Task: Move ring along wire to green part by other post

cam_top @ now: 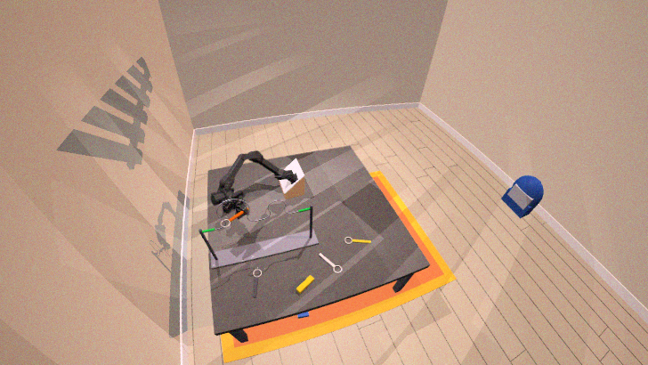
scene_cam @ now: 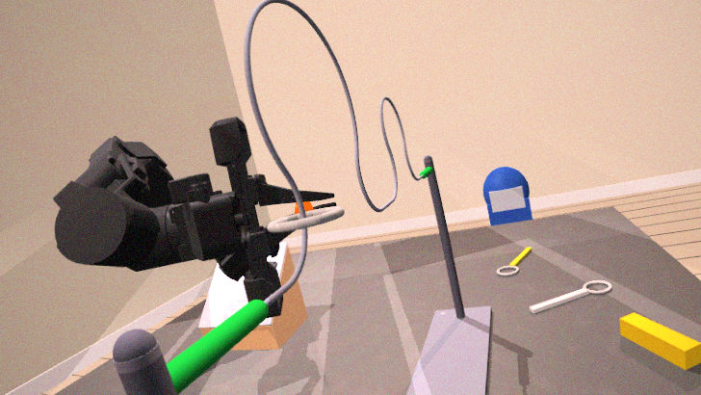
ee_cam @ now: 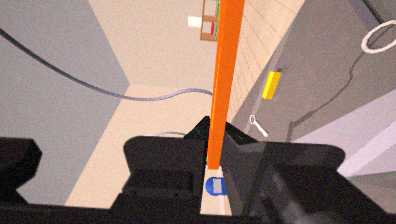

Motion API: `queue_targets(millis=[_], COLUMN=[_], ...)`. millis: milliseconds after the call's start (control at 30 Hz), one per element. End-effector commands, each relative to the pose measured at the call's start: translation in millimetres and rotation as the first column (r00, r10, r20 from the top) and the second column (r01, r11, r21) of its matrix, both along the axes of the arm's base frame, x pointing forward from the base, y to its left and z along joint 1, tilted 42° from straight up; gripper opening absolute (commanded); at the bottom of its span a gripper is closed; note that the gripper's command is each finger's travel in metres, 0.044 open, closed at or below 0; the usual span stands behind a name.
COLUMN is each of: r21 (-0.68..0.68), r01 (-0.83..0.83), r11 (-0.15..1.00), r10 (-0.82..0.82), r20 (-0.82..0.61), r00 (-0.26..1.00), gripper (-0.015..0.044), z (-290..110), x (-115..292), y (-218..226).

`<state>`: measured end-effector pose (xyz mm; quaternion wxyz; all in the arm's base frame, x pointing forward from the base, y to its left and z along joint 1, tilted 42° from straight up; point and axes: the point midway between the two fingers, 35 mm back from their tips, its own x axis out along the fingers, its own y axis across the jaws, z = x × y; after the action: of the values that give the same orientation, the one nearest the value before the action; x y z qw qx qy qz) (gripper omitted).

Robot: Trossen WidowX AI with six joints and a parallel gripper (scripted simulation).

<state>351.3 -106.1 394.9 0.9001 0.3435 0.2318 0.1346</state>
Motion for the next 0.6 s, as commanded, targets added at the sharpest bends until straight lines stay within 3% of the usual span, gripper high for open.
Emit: queue_targets(millis=[0,567], r21=[0.026,0.161], r01=[-0.009,-0.011], r11=[1.000,0.987], r10=[0.009,0.012], r20=[0.009,-0.006], r00=[1.000,1.000], gripper=[-0.0150,-0.0150], z=[7,22], x=[-2,-4], y=[6,20])
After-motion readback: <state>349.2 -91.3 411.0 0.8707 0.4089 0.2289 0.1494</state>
